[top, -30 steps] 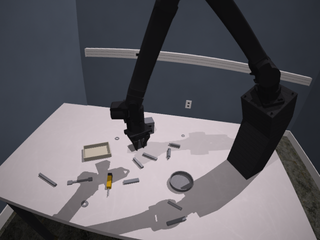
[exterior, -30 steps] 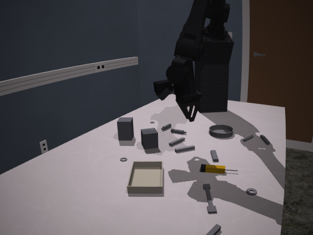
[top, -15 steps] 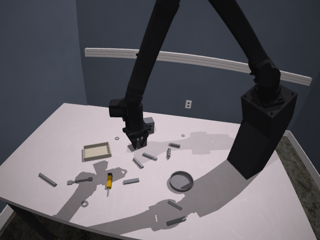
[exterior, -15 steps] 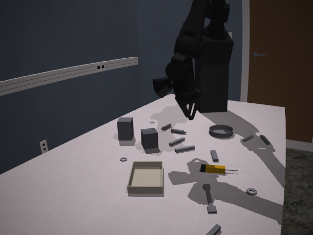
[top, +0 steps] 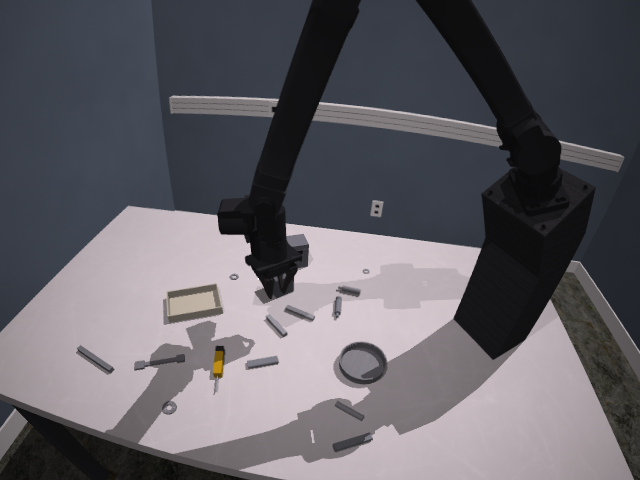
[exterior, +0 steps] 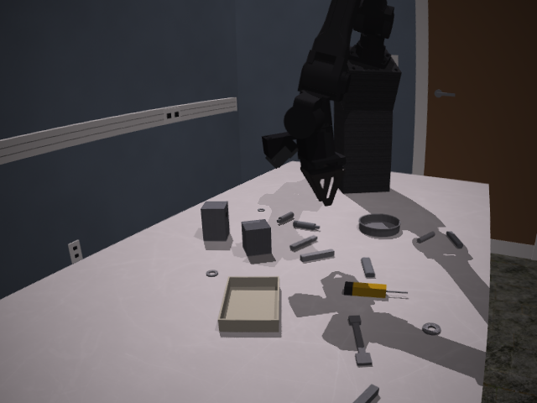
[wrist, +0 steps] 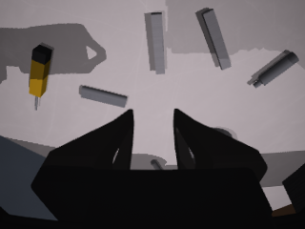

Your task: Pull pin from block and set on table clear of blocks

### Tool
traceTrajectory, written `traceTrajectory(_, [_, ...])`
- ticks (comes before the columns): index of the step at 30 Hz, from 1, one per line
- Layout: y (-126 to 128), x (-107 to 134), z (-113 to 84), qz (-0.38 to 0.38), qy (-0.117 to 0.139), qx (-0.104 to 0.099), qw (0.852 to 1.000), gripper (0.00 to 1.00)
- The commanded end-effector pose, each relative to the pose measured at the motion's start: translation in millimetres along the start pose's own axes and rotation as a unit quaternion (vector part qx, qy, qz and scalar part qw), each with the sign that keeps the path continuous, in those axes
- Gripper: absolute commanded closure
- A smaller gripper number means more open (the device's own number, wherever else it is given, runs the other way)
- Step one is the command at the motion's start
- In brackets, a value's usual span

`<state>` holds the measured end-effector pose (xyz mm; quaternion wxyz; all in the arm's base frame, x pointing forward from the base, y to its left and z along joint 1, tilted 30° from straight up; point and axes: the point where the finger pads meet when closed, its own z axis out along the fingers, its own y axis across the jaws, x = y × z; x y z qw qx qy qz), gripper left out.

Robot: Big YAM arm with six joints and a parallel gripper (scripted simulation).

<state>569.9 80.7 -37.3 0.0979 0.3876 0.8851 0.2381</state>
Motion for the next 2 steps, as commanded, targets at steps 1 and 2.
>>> traceTrajectory(1, [3.5, -5.5, -13.8, -0.004, -0.006, -0.007, 1.000, 0.68])
traceTrajectory(2, [3.5, -5.5, -13.8, -0.004, -0.006, -0.007, 1.000, 0.68])
